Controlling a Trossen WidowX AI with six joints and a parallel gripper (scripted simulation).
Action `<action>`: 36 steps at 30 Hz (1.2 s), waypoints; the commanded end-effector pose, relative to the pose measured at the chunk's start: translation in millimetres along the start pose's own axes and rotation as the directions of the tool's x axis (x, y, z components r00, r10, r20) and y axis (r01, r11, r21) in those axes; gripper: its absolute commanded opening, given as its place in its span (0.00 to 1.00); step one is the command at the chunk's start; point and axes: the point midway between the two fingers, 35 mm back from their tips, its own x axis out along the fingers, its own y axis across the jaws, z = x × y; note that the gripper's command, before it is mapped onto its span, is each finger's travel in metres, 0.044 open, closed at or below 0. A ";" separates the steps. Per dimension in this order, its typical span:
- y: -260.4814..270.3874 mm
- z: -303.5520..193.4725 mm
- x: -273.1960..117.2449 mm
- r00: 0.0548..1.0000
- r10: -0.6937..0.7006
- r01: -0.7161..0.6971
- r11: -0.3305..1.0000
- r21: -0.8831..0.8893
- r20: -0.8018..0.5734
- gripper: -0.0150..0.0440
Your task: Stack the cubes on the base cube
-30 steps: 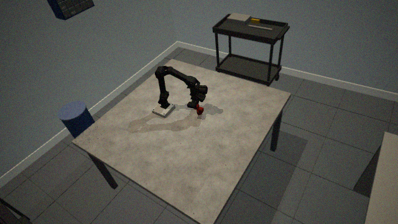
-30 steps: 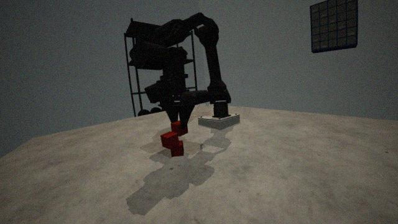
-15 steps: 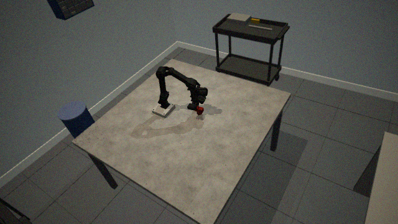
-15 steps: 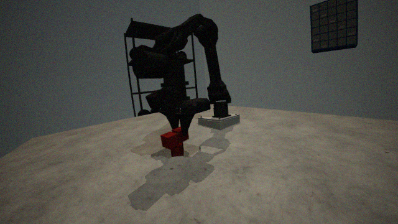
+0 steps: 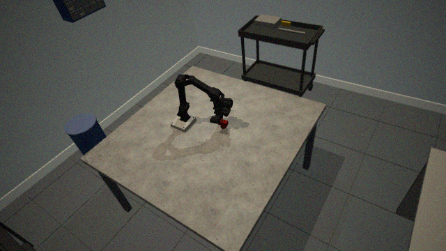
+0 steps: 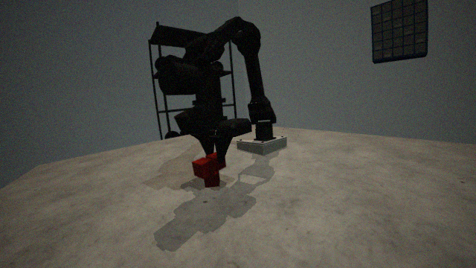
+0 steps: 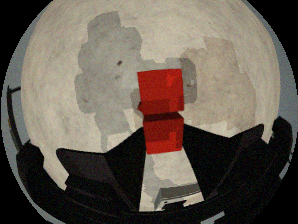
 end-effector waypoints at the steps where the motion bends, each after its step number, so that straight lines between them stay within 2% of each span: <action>1: 0.5 0.2 0.4 1.000 0.003 -0.003 1.000 0.001 0.000 0.43; 2: 0.5 0.2 0.4 1.000 0.003 -0.003 1.000 0.001 0.000 0.43; 6: 0.5 0.2 0.4 1.000 0.003 -0.003 1.000 0.001 0.000 0.60; 36: -0.1 0.1 -35.4 1.000 0.000 0.000 1.000 0.000 0.000 0.60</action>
